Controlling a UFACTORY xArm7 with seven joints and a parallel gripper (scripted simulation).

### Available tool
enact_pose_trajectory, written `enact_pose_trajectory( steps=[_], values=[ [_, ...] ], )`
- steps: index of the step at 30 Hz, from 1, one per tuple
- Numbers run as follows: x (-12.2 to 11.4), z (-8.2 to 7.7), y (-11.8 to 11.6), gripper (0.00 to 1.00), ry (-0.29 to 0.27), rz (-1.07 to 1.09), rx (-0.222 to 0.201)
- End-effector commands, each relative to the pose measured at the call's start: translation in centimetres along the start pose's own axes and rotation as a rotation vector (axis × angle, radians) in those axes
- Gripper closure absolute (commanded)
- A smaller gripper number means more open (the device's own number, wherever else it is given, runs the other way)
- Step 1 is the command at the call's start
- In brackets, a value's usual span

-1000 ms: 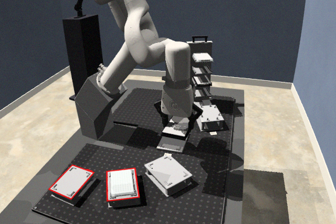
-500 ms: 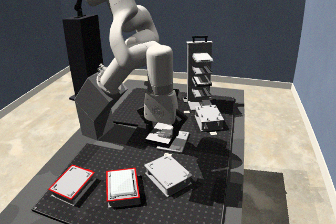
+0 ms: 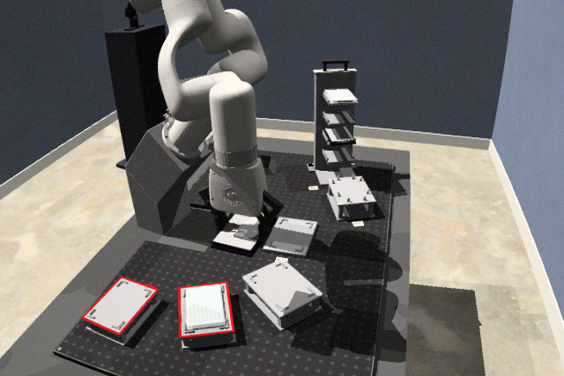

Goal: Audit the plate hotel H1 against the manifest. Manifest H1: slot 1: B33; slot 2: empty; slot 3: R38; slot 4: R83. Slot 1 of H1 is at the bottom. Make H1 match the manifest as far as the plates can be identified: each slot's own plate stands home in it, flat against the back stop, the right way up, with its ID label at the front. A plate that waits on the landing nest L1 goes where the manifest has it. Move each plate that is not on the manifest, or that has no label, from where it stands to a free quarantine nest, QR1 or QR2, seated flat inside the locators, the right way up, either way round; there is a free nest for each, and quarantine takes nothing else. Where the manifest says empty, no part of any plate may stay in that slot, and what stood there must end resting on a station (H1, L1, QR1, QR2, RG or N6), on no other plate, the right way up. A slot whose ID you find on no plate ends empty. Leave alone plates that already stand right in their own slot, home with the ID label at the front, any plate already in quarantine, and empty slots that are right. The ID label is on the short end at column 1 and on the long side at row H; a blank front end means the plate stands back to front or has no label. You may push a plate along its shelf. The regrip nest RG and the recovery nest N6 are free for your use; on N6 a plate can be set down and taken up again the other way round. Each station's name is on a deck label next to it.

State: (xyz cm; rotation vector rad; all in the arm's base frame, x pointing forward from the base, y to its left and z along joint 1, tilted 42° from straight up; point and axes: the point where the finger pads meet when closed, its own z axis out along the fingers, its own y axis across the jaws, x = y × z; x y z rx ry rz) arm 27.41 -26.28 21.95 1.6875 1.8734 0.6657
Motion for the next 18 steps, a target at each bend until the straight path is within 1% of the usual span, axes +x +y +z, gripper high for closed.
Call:
enact_pose_trajectory(
  steps=[1, 8, 10, 18],
  values=[
    [-1.7, 0.0, -1.8, 1.00, -0.002, 0.000, -0.003],
    [-4.0, 0.0, -4.4, 1.00, -0.002, 0.000, -0.002],
    [-4.0, 0.0, -4.4, 1.00, -0.002, 0.000, -0.002],
    [-5.9, 0.0, -7.9, 1.00, -0.002, 0.000, -0.002]
  ],
)
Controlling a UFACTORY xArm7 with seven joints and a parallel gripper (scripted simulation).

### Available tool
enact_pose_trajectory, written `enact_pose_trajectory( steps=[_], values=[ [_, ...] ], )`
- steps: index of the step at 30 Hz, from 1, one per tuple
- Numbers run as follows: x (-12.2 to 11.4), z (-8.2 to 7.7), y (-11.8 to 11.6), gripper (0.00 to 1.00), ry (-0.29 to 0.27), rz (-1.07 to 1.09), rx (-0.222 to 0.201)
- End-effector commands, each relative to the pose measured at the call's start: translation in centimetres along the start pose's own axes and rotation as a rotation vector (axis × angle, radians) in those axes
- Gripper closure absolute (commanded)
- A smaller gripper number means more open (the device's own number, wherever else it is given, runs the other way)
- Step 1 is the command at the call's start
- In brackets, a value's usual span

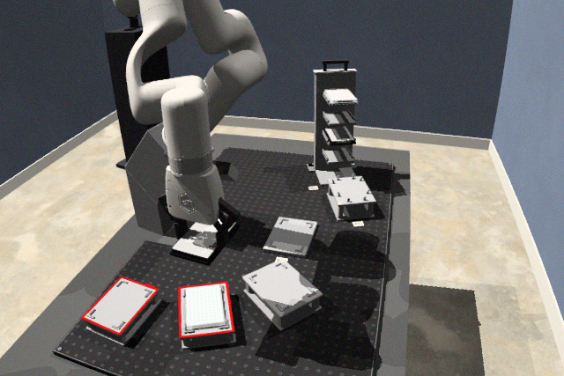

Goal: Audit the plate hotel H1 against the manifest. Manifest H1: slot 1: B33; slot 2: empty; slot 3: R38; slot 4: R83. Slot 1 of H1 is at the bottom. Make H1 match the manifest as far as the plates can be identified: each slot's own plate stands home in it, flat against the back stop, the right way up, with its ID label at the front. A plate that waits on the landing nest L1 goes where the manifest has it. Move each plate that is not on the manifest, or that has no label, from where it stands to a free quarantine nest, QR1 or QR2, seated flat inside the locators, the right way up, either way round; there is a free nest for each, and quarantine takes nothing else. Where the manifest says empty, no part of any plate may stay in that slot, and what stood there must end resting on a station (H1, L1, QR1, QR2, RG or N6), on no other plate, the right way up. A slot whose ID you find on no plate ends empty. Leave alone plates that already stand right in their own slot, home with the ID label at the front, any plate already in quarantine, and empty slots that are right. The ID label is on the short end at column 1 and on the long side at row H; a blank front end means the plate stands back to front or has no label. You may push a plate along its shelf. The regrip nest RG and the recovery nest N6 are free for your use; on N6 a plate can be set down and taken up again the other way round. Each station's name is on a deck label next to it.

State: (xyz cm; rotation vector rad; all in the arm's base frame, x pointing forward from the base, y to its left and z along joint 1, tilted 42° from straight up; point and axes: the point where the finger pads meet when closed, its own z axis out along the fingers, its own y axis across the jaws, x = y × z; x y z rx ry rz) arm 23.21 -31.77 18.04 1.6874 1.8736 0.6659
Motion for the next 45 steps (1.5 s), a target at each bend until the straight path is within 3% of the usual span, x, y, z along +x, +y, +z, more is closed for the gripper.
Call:
enact_pose_trajectory(
  steps=[1, 23, 26, 41, 45],
  values=[
    [-1.2, 0.0, -2.1, 1.00, -0.002, 0.000, -0.002],
    [-5.2, 0.0, -11.3, 1.00, -0.002, 0.000, -0.001],
    [-5.3, 0.0, -11.8, 1.00, -0.002, 0.000, -0.001],
    [-6.1, 0.0, -19.3, 1.00, -0.002, 0.000, -0.001],
    [-6.2, 0.0, -20.3, 1.00, -0.002, 0.000, -0.001]
  ],
)
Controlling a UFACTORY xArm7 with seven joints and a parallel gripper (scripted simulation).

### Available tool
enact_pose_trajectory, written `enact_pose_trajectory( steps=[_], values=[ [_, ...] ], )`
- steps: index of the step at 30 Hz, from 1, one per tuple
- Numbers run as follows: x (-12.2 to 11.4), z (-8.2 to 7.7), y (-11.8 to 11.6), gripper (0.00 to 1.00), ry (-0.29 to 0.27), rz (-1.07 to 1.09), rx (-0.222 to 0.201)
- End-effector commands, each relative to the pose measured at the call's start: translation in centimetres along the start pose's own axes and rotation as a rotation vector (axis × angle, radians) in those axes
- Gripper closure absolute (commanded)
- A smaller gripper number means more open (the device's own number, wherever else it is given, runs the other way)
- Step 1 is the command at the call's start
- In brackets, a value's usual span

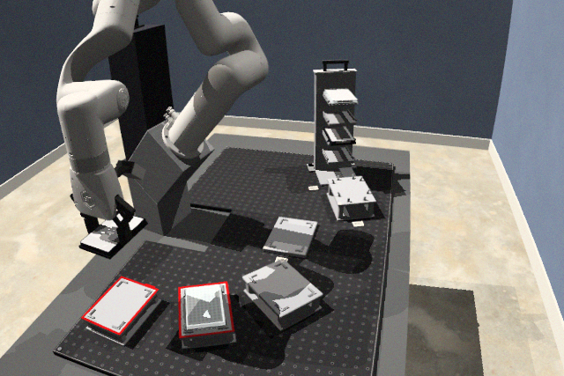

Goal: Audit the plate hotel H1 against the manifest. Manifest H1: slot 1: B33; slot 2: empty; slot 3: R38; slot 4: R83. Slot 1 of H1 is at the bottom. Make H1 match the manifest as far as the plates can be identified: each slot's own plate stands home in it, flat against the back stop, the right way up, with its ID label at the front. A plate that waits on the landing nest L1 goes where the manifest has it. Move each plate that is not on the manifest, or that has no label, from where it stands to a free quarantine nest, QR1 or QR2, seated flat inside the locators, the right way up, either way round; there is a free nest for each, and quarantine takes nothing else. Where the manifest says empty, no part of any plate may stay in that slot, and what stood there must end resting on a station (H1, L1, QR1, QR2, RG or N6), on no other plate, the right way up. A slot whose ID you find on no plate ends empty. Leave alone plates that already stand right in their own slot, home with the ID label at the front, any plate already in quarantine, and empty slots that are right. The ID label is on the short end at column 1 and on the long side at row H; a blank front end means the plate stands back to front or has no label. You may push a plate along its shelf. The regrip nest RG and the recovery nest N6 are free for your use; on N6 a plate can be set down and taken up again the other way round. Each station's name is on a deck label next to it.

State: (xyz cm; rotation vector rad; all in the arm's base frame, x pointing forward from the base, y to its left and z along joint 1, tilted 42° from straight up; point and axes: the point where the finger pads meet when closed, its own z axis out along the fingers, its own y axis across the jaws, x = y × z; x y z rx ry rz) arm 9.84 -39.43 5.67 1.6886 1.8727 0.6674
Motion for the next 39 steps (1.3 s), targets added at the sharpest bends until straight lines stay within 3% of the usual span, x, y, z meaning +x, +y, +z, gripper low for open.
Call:
enact_pose_trajectory(
  steps=[1, 7, 21, 39],
  values=[
    [-0.4, -0.1, -1.9, 1.00, -0.003, -0.002, 0.000],
    [-0.7, -0.1, -4.5, 1.00, -0.003, -0.002, 0.000],
    [-0.7, -0.1, -4.5, 1.00, -0.003, -0.002, 0.000],
    [-0.7, 2.6, -4.5, 1.00, -0.003, -0.002, 0.000]
  ],
)
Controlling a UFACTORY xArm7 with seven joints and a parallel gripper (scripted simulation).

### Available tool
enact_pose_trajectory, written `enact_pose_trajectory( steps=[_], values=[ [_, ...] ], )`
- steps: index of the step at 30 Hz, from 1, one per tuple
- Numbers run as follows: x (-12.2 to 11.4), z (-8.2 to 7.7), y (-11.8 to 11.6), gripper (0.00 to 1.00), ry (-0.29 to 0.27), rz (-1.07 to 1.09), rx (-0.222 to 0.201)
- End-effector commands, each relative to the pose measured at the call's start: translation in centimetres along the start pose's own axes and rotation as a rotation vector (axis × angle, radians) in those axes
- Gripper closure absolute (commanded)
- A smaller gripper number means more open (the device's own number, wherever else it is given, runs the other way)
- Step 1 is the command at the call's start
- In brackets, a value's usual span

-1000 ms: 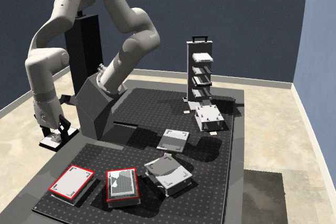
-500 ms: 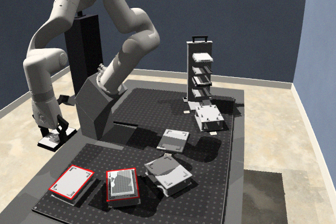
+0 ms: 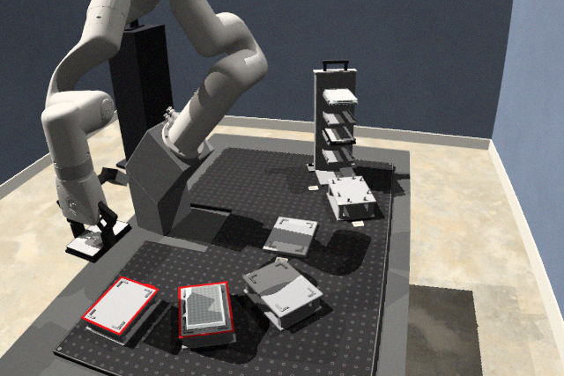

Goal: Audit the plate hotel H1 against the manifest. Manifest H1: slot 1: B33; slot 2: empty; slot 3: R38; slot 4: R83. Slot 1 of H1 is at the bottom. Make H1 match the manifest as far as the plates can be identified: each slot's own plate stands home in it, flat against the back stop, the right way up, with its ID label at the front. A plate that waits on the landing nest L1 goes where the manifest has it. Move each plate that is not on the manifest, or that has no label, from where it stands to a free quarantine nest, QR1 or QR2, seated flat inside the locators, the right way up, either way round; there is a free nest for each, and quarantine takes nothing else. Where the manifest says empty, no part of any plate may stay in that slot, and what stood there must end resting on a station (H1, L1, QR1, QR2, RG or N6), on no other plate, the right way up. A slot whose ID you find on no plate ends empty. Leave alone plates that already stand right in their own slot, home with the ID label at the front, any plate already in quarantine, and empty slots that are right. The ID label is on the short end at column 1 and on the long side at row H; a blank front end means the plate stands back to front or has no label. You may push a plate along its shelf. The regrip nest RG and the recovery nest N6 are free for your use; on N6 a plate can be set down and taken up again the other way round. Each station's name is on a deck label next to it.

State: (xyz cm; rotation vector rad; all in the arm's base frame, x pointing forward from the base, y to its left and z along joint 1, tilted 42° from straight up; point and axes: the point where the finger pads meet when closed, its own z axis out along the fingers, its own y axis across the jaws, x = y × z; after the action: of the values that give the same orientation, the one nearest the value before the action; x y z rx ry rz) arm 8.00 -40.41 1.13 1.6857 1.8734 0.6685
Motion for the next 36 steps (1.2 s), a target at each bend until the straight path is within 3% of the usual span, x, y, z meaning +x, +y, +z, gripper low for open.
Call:
enact_pose_trajectory(
  steps=[1, 36],
  values=[
    [-0.1, 0.7, -0.1, 1.00, -0.003, 0.000, 0.002],
    [-0.1, 5.8, -0.1, 1.00, -0.003, 0.000, 0.002]
  ],
)
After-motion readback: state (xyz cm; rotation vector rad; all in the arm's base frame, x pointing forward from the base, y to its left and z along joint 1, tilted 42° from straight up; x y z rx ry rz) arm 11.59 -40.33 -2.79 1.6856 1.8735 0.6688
